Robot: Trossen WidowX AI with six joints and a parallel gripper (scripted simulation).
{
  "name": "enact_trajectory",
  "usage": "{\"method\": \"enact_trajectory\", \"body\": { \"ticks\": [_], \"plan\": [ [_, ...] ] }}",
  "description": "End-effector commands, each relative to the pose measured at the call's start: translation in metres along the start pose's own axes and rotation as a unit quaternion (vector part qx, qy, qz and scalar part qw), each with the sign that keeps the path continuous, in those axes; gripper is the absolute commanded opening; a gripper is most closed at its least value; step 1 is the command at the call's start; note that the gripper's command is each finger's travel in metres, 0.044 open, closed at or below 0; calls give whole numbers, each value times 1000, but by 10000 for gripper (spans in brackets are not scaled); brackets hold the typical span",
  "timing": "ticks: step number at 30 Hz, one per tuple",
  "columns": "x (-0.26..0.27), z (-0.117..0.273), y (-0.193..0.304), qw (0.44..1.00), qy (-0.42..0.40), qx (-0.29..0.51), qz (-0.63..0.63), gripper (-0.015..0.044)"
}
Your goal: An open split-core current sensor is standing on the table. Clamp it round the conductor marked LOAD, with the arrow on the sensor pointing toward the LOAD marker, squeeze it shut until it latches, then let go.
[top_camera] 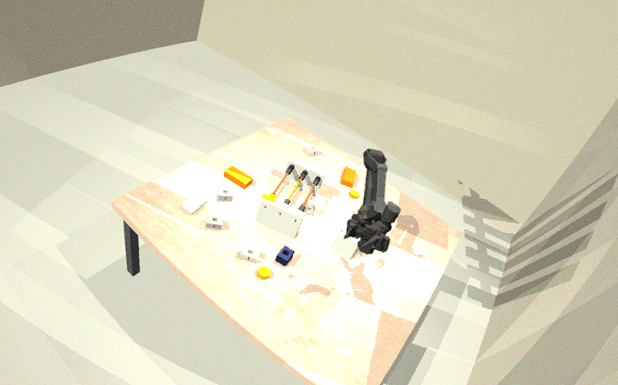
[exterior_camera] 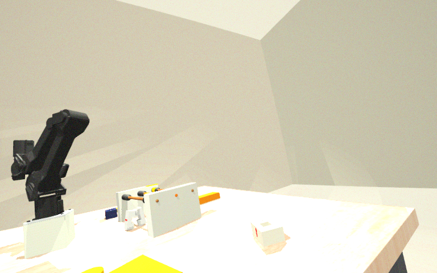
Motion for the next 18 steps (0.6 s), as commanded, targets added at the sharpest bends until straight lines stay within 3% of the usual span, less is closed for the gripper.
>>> {"method": "enact_trajectory", "body": {
  "ticks": [1, 10, 18],
  "plan": [
    [0, -1, 0, 1000, -1, 0, -2, 426],
    [26, -36, 28, 986, -50, 41, -155, 440],
    [83, -67, 66, 918, -128, 129, -353, 440]
  ]
}}
Point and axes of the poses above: the point midway between the two fingers, 35 mm back from their tips, its own z axis back along the fingers, its own x axis across the jaws, y = z × x, the point moved 6 cm from there along z, back along the fingers, and after that the axes turned 3 degrees about z, right-handed, at the moved point
